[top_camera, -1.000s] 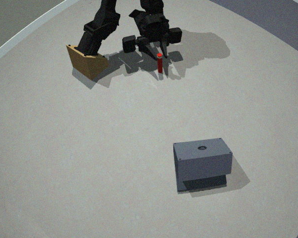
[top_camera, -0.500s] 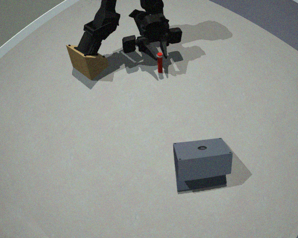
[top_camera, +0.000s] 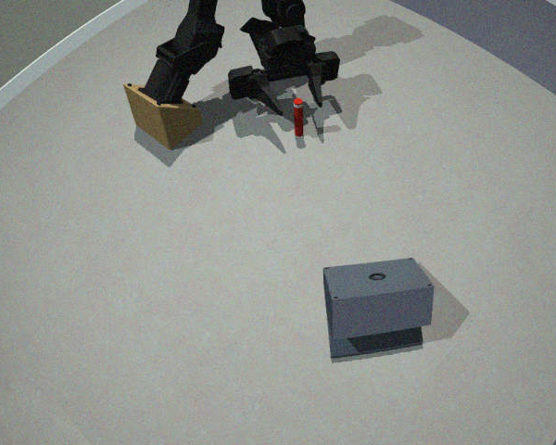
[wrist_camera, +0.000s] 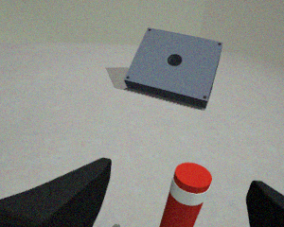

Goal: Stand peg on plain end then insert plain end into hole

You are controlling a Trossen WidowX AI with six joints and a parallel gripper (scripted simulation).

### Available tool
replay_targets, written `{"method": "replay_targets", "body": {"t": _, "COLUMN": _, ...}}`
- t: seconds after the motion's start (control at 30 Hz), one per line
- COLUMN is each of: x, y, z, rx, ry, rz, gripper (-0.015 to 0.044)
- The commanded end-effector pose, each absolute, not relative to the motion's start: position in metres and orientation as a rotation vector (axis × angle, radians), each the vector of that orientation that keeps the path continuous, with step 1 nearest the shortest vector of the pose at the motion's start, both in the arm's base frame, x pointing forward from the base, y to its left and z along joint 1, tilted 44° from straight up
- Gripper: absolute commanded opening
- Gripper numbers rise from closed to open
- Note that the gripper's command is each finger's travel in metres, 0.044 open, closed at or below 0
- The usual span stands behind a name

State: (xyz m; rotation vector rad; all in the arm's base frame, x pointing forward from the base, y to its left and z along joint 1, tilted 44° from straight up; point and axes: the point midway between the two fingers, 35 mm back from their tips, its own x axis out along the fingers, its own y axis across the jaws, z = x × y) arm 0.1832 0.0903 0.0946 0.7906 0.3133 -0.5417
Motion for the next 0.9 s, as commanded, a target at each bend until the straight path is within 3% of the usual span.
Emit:
{"method": "replay_targets", "body": {"t": 0.0, "x": 0.183, "y": 0.09, "z": 0.094, "rx": 0.789, "ry": 0.315, "rz": -0.542, "gripper": 0.0393}}
{"method": "replay_targets", "body": {"t": 0.07, "x": 0.183, "y": 0.09, "z": 0.094, "rx": 0.789, "ry": 0.315, "rz": -0.542, "gripper": 0.044}}
{"method": "replay_targets", "body": {"t": 0.33, "x": 0.187, "y": 0.083, "z": 0.103, "rx": 0.793, "ry": 0.332, "rz": -0.561, "gripper": 0.044}}
{"method": "replay_targets", "body": {"t": 0.6, "x": 0.196, "y": 0.033, "z": 0.159, "rx": 0.814, "ry": 0.379, "rz": -0.589, "gripper": 0.044}}
{"method": "replay_targets", "body": {"t": 0.87, "x": 0.174, "y": -0.021, "z": 0.21, "rx": 0.788, "ry": 0.31, "rz": -0.542, "gripper": 0.044}}
